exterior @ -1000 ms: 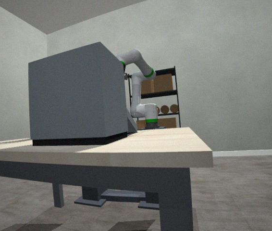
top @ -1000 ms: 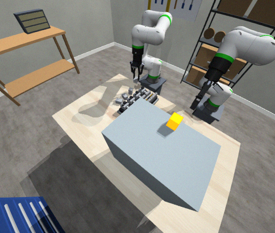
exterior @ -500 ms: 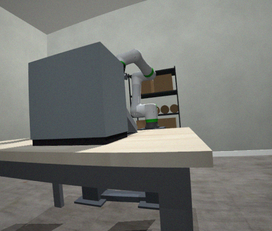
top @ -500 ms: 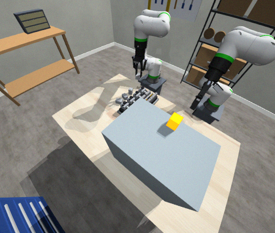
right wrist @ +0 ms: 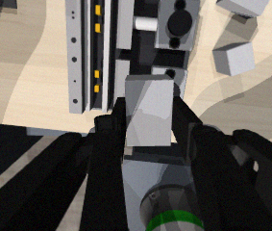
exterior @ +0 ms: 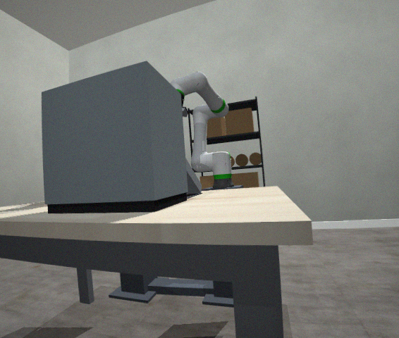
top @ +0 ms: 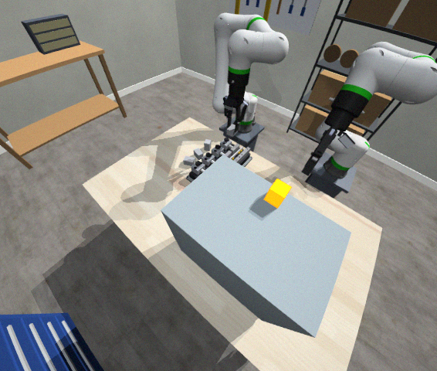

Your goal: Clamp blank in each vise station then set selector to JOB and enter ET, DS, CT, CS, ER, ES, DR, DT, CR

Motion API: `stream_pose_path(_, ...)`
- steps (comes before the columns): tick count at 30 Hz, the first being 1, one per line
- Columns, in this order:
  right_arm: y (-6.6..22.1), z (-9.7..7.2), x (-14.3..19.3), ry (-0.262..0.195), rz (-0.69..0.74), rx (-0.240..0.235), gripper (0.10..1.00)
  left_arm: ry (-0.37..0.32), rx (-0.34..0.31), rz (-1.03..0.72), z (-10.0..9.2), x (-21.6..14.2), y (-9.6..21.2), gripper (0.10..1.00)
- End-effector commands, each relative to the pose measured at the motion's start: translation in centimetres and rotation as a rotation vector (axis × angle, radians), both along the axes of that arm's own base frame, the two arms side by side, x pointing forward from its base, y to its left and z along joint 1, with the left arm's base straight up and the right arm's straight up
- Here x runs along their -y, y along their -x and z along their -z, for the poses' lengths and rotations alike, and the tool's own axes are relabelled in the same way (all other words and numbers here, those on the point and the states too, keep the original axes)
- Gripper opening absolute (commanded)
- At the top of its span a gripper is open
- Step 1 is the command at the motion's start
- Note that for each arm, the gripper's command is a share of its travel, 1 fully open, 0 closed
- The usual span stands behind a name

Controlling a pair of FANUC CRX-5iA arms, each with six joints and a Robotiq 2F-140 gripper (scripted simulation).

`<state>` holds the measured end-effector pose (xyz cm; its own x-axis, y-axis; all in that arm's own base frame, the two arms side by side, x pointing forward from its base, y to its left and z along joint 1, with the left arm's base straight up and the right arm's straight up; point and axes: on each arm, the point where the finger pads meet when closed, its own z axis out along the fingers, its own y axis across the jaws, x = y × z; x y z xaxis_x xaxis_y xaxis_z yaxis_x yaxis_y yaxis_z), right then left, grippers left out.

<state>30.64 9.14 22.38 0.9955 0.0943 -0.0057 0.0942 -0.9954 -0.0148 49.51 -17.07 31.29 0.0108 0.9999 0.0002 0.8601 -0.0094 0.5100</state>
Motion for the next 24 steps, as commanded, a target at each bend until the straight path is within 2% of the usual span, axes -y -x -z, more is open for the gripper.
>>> stream_pose_path(1, -0.4, 0.1, -4.0, 0.014, 0.063, 0.007, 0.099, 0.001, 0.002, 0.000, -0.1, 0.0, 0.0, 1.000)
stream_pose_path(10, -0.2, 0.1, -6.7, 0.014, 0.101, 0.007, 0.099, 0.001, 0.002, 0.000, -0.1, 0.0, 0.0, 1.000)
stream_pose_path(24, -0.2, 0.3, -6.9, 0.014, 0.104, 0.007, 0.099, 0.001, 0.002, 0.000, -0.1, 0.0, 0.0, 1.000)
